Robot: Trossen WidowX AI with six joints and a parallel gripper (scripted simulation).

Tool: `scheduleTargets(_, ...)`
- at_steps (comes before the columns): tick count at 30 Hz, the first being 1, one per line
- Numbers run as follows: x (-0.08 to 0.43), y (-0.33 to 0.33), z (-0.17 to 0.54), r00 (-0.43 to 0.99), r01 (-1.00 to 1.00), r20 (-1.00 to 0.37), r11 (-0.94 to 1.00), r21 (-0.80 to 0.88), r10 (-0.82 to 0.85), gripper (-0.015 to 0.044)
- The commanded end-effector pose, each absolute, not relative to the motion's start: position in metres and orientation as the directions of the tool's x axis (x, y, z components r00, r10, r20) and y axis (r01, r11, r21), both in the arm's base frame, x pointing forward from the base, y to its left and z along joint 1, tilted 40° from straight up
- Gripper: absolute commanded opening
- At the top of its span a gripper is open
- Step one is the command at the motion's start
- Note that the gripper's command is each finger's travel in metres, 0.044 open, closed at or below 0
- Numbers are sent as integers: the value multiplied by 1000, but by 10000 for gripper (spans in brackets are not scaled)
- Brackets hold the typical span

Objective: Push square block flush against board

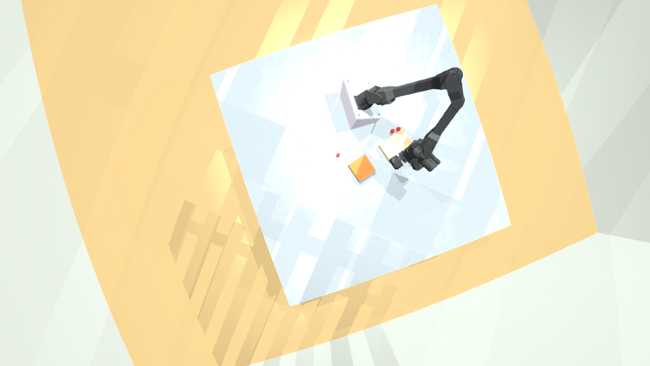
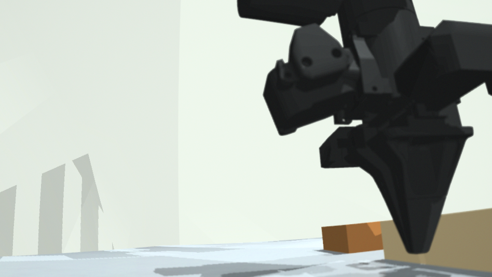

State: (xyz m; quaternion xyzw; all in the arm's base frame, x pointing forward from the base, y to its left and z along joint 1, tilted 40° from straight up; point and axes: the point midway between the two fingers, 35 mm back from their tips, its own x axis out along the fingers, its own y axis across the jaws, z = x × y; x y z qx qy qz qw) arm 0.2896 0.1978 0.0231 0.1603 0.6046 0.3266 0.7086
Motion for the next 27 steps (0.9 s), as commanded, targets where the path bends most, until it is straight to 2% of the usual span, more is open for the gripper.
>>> scheduleTargets(1, 280, 198, 18, 38, -260, -758, 739, 622, 651, 0)
scheduleTargets(27, 318, 205, 27, 40, -261, -757, 738, 622, 652, 0)
